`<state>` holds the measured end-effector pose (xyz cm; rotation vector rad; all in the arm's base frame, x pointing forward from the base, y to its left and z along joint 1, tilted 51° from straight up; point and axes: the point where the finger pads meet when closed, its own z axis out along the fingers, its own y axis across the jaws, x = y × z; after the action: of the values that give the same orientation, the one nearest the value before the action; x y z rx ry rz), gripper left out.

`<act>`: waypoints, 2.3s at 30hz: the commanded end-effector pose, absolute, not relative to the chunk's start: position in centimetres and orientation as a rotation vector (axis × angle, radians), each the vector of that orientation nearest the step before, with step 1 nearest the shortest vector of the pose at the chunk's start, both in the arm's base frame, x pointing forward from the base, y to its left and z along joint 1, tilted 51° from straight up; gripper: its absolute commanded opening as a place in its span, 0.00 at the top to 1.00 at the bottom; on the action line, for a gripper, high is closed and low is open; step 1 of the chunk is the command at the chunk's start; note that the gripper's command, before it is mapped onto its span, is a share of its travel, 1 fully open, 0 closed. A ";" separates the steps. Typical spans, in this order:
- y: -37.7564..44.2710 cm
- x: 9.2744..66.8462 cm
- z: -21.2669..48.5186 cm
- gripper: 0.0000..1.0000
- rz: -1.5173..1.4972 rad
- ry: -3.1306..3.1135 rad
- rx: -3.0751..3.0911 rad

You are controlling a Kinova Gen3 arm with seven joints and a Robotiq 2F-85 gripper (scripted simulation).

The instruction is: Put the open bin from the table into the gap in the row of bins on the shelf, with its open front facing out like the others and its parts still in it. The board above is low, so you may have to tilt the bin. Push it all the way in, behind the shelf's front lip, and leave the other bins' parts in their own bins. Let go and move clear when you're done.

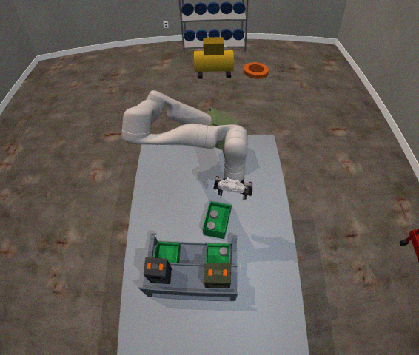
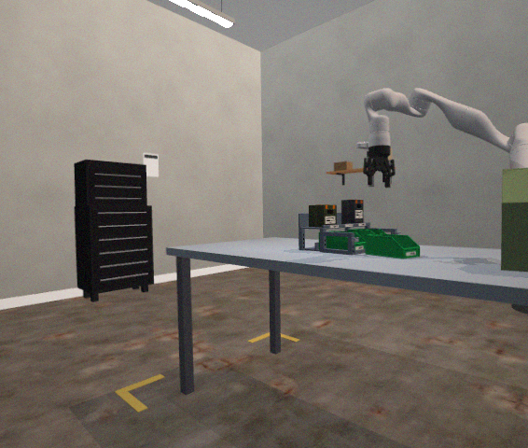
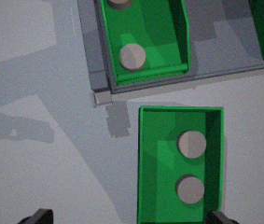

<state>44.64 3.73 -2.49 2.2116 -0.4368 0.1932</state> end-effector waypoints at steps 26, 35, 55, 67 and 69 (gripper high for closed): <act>3.3 44.3 -1.9 0.00 0.194 -0.435 2.213; 3.2 44.2 -1.7 0.00 0.194 -0.435 2.213; 3.1 44.2 -1.6 0.00 0.194 -0.435 2.213; 2.5 44.1 -1.9 0.00 0.194 -0.435 2.213; 2.3 44.1 -2.0 0.00 0.194 -0.435 2.213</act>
<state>44.08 2.33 -1.96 2.2111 -0.4362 0.1921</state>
